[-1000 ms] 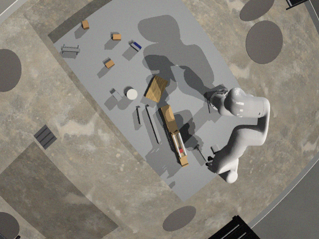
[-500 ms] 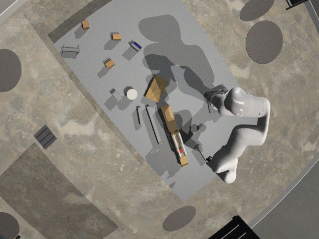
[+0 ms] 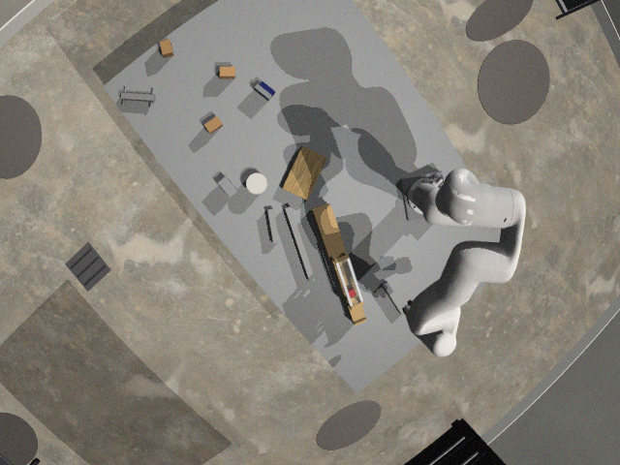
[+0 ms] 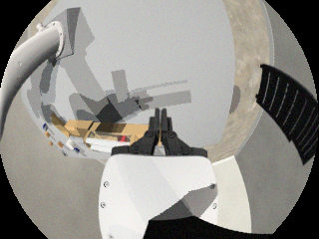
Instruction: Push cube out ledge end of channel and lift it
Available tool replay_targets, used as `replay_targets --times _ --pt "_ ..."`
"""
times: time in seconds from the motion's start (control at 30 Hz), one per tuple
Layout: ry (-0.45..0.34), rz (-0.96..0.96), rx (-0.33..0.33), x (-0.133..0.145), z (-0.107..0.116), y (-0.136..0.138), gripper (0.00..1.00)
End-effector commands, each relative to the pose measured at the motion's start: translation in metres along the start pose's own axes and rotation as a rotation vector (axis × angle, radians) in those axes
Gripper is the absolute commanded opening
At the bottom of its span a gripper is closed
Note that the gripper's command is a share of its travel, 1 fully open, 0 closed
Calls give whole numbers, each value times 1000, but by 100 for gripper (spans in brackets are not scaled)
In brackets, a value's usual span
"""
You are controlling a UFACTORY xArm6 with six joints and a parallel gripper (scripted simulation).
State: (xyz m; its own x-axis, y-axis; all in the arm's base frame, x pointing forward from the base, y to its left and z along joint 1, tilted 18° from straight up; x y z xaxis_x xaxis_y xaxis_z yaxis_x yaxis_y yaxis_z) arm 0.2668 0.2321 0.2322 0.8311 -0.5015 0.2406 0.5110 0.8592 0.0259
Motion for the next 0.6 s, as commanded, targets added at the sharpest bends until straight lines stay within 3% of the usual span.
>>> replay_targets --times 0.0,0.4,0.47,0.5,0.57 --pt "-27 -278 6 -2 1 1 0" --pt "-20 -869 19 -1 1 1 0" --pt "-20 -869 19 -1 1 1 0" --pt "-28 -1014 21 -2 1 1 0" --pt "-32 -1084 22 -2 1 1 0"
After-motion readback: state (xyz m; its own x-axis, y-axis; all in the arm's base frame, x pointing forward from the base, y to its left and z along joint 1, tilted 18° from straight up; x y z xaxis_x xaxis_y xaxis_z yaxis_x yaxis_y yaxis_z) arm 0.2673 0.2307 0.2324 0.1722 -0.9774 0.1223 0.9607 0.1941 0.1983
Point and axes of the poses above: the point where the finger pads meet when closed, its own z axis back along the fingers, its own y axis across the jaws, x = y × z, the point moved 8 cm from there along z, back along the fingers, and after that the axes turned 9 degrees about -z, right-handed, at the moved point
